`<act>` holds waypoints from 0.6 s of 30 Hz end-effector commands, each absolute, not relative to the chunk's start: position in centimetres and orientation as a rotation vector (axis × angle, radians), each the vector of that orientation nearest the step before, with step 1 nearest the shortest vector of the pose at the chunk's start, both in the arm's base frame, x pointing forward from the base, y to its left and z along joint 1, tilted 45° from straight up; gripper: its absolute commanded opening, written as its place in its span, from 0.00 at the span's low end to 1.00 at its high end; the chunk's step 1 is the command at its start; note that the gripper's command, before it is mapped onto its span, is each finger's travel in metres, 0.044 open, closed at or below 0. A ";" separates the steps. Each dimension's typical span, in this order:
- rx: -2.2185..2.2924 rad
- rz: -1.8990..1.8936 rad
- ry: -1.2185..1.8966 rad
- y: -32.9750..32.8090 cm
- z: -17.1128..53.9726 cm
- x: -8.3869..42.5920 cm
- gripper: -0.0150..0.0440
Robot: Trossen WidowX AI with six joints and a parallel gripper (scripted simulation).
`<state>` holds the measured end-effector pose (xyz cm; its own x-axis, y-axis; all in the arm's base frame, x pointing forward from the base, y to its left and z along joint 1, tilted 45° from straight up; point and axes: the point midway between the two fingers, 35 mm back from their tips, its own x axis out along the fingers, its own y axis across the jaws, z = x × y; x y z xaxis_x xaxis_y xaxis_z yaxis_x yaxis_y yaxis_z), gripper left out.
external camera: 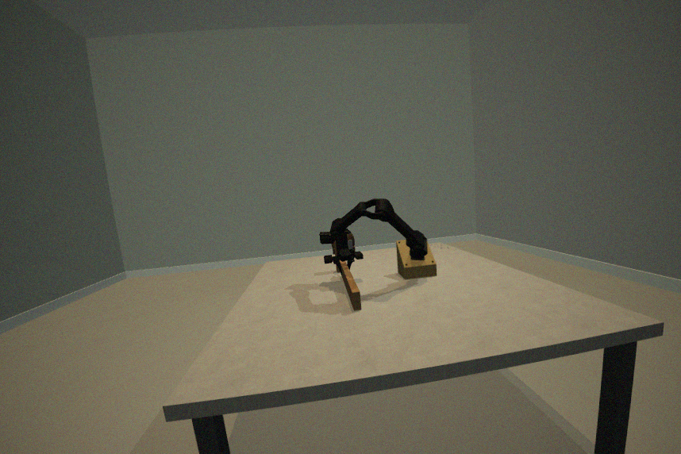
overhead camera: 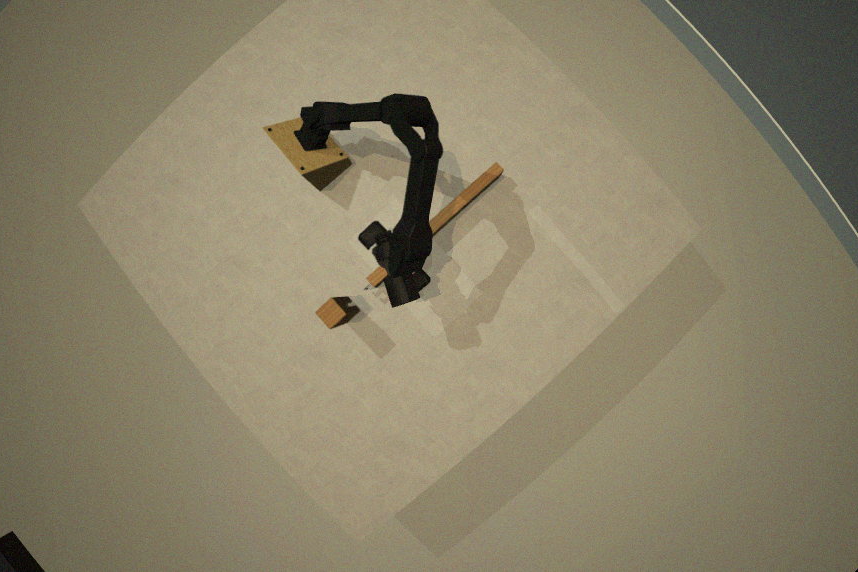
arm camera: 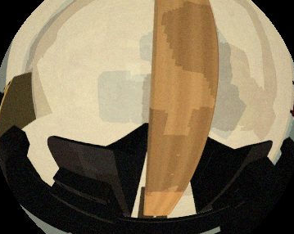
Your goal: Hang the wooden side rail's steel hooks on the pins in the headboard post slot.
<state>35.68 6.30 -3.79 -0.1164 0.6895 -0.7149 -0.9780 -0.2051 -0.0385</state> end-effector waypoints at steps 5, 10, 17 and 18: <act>-0.740 1.649 0.525 5.9 -3.4 36.0 0.25; -0.740 1.649 0.525 5.8 -3.4 36.0 0.25; -0.740 1.649 0.525 5.8 -3.3 36.0 0.25; -0.740 1.649 0.525 5.7 -3.3 36.0 0.25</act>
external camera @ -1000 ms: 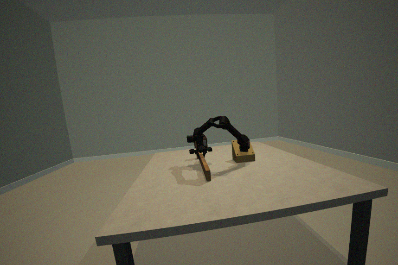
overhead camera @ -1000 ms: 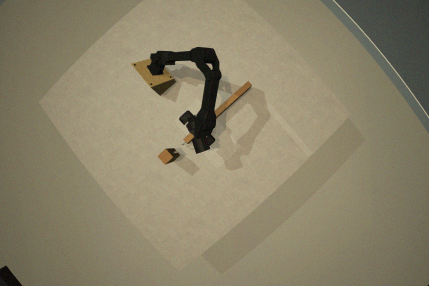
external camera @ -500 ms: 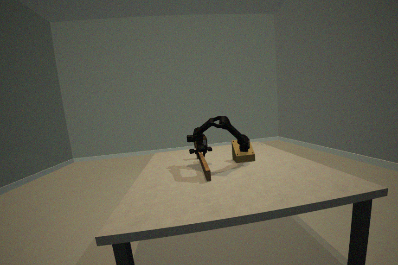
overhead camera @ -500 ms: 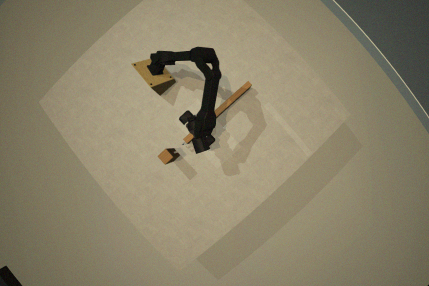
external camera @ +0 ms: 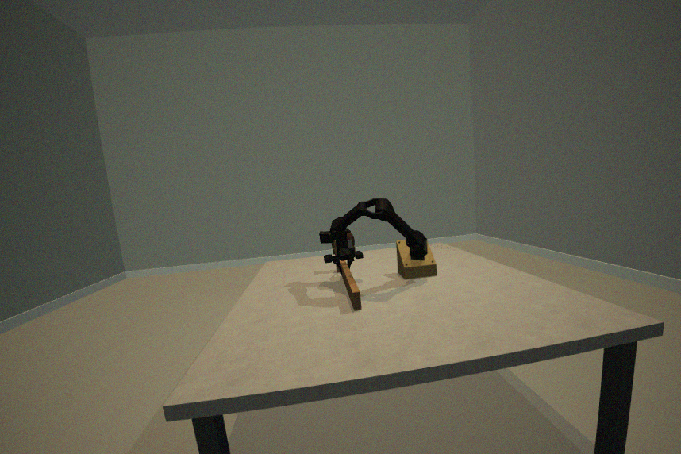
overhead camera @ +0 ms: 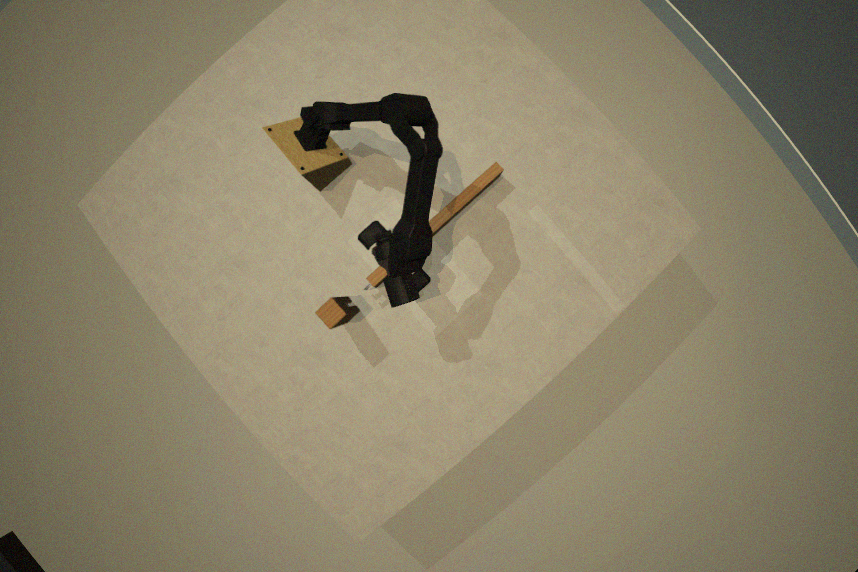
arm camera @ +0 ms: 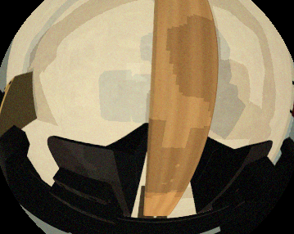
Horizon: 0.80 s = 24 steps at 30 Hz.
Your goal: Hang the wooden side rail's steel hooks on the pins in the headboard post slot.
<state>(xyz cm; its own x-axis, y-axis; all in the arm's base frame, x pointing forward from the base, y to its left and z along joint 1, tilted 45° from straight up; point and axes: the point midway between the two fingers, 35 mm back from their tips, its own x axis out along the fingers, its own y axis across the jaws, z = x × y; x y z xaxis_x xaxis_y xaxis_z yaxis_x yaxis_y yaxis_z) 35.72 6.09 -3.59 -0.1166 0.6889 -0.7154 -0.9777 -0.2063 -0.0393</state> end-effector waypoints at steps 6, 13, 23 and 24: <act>-0.740 1.649 0.525 5.7 -3.2 36.0 0.25; -0.740 1.649 0.525 5.6 -3.2 36.1 0.25; -0.740 1.649 0.525 5.7 -3.3 36.2 0.25; -0.740 1.649 0.525 5.7 -3.3 36.2 0.25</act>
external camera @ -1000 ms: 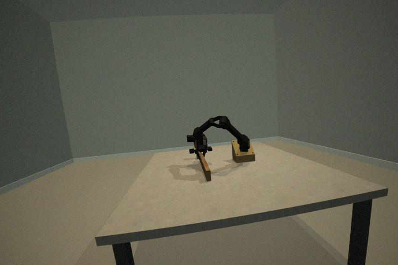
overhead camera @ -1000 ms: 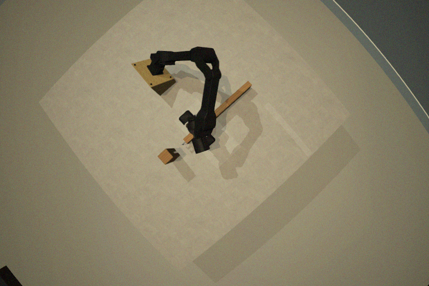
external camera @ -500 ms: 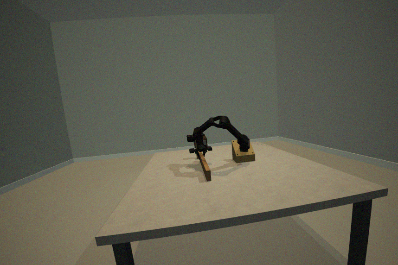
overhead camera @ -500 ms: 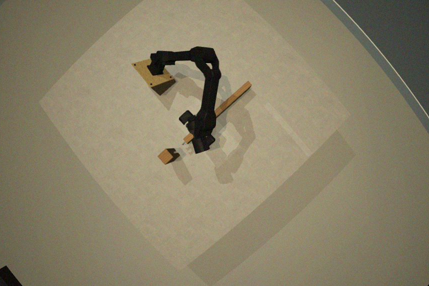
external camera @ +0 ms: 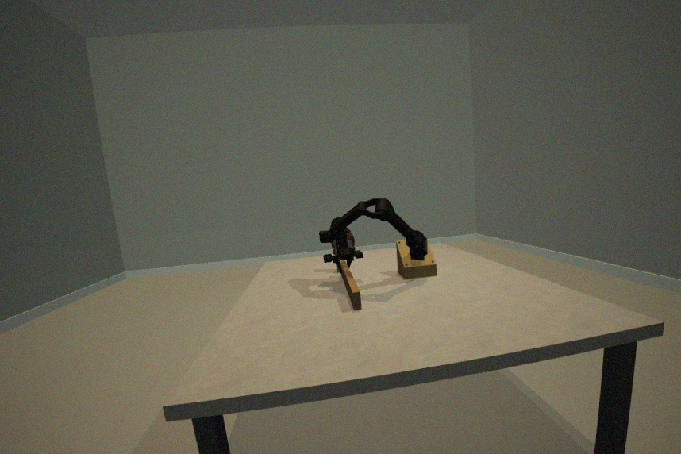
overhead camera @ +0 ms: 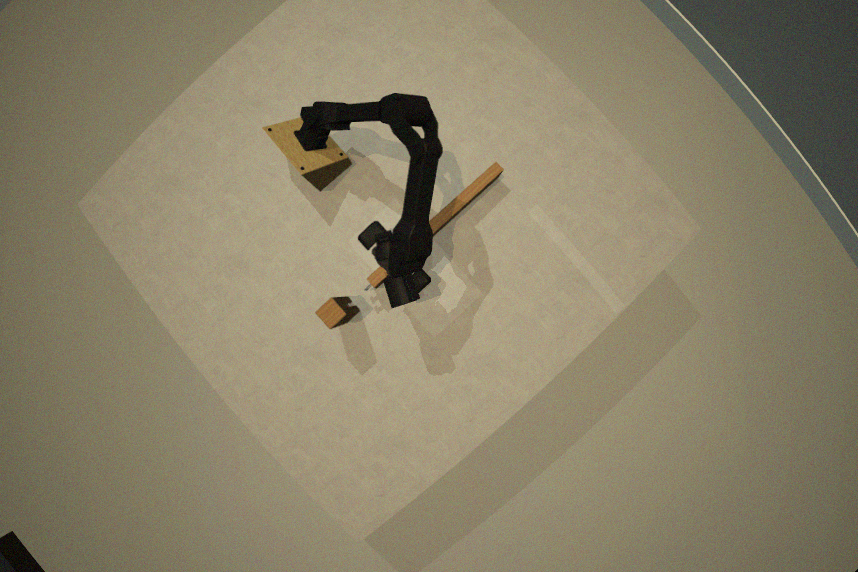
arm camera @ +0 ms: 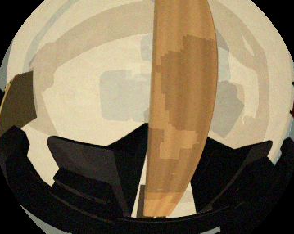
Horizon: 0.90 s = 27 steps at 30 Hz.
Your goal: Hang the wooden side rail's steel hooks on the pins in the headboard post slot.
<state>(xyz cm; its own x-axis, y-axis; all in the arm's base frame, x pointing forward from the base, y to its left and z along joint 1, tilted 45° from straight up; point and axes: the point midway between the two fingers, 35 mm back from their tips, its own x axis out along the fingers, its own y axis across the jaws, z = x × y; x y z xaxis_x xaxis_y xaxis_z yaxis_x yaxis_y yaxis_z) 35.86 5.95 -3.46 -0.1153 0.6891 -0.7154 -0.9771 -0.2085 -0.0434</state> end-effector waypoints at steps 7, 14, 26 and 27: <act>-0.740 1.649 0.525 5.7 -3.5 36.2 0.25; -0.740 1.649 0.525 5.6 -3.5 36.2 0.25; -0.740 1.649 0.525 5.4 -3.5 36.2 0.25; -0.740 1.649 0.525 5.4 -3.5 36.2 0.25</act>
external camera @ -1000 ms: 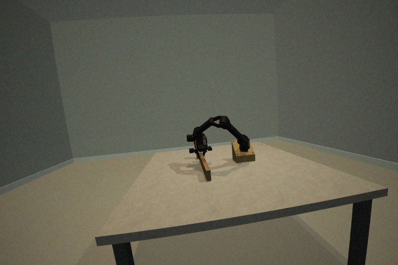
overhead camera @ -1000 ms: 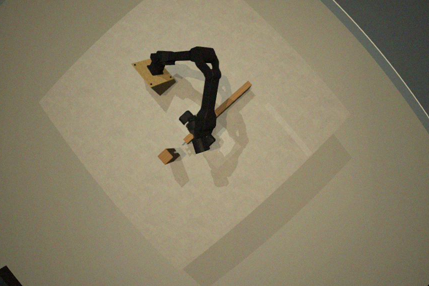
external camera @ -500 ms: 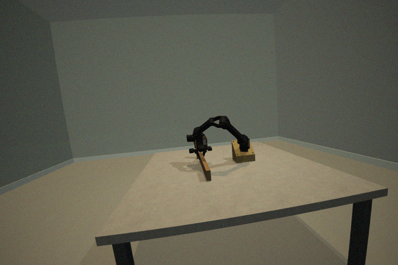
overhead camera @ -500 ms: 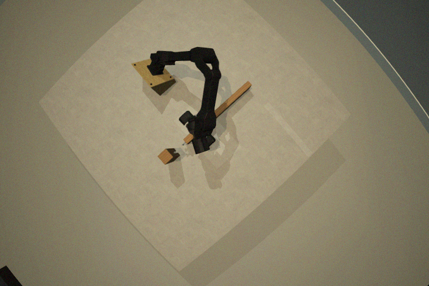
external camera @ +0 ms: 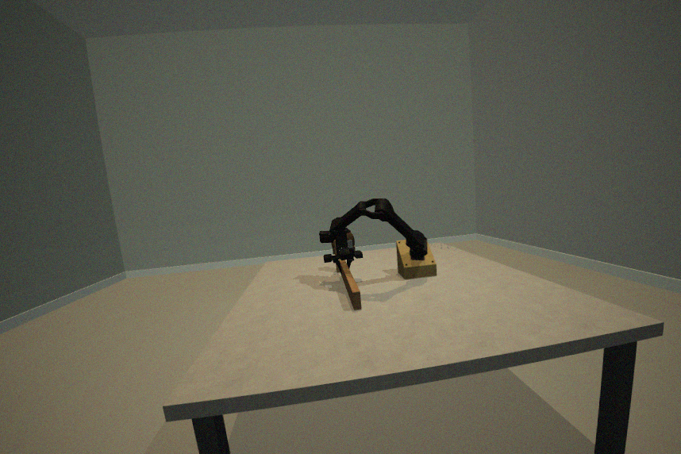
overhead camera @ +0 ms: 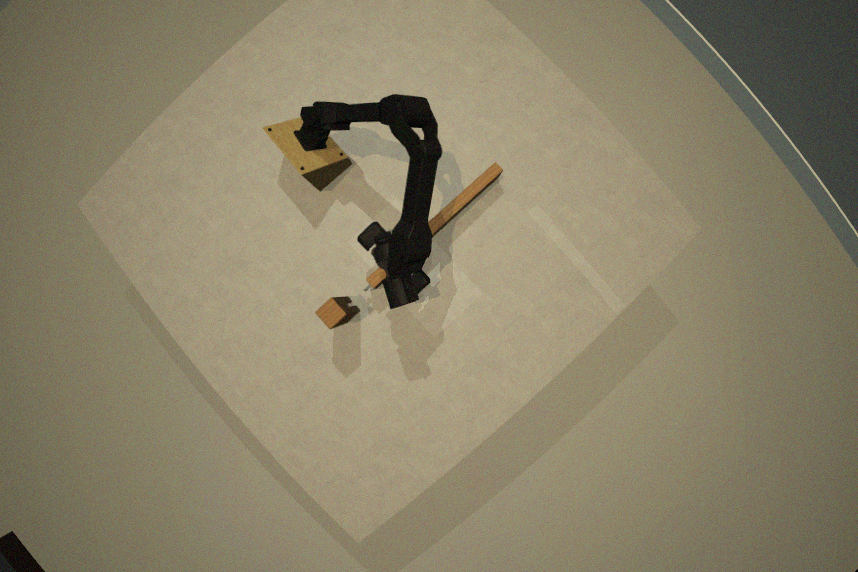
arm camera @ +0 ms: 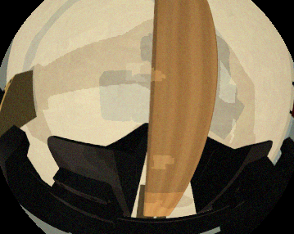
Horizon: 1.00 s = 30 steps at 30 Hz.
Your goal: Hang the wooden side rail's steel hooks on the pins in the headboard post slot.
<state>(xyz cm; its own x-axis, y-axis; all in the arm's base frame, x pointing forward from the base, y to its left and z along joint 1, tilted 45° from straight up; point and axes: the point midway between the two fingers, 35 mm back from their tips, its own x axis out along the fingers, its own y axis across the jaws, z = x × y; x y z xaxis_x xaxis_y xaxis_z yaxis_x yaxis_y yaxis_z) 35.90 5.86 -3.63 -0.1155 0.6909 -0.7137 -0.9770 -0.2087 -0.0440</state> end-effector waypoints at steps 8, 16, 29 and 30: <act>-0.740 1.649 0.525 5.4 -3.6 36.2 0.25; -0.740 1.649 0.526 5.4 -3.7 36.1 0.25; -0.740 1.649 0.526 5.3 -3.9 36.0 0.25; -0.740 1.649 0.526 5.3 -3.9 35.9 0.25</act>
<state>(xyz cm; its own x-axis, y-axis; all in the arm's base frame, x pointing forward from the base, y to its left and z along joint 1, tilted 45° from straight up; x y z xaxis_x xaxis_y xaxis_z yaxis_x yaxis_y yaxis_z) 35.92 5.67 -3.84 -0.1107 0.6918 -0.7135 -0.9774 -0.2060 -0.0482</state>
